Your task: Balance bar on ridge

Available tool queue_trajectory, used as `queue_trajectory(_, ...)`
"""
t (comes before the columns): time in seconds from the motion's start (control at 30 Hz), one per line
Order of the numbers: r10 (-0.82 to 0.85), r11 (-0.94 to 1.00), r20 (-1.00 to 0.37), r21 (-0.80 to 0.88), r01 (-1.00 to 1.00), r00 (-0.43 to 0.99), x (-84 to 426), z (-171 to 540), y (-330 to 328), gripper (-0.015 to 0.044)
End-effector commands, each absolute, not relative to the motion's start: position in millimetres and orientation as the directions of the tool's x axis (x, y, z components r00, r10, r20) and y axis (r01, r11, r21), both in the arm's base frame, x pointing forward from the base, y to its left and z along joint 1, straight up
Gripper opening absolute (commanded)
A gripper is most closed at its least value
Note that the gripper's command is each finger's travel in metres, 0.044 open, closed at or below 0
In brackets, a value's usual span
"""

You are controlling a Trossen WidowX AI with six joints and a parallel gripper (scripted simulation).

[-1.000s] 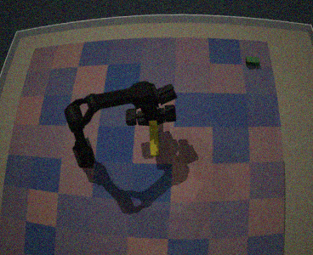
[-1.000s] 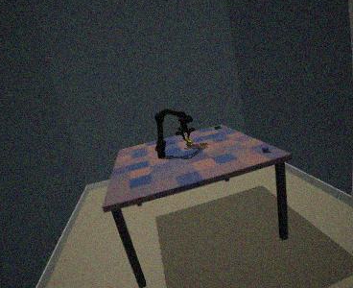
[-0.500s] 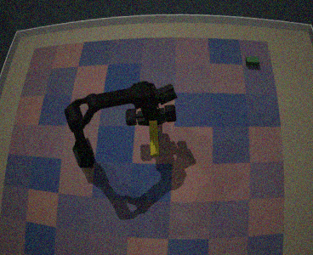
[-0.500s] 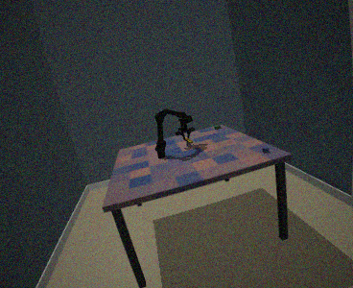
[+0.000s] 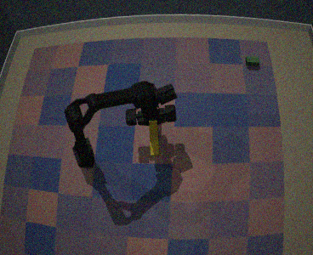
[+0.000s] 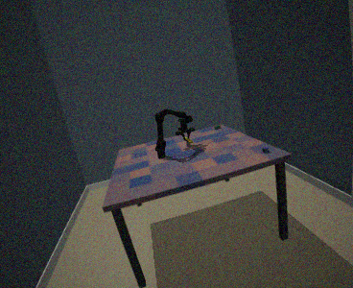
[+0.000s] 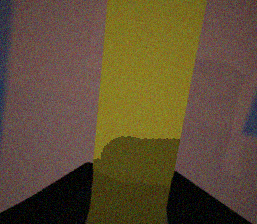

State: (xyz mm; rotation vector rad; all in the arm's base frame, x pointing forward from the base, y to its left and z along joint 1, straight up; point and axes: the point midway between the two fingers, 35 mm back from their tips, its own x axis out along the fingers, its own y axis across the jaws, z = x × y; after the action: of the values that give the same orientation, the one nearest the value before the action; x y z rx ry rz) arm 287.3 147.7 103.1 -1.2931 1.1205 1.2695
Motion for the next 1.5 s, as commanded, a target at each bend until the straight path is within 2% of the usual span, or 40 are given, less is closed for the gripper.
queue_trajectory(0.0, 0.016, -0.107, -0.999, -0.034, -0.994, 0.033, 287.3, 103.1, 147.7, 0.0000)
queue_trajectory(0.63, 0.016, -0.107, -0.999, -0.034, -0.994, 0.033, 287.3, 103.1, 147.7, 0.0000)
queue_trajectory(0.83, 0.016, -0.107, -0.999, -0.034, -0.994, 0.033, 287.3, 103.1, 147.7, 0.0157)
queue_trajectory(0.87, 0.016, -0.107, -0.999, -0.034, -0.994, 0.033, 287.3, 103.1, 147.7, 0.0167)
queue_trajectory(1.47, 0.016, -0.107, -0.999, -0.034, -0.994, 0.033, 287.3, 103.1, 147.7, 0.0168)
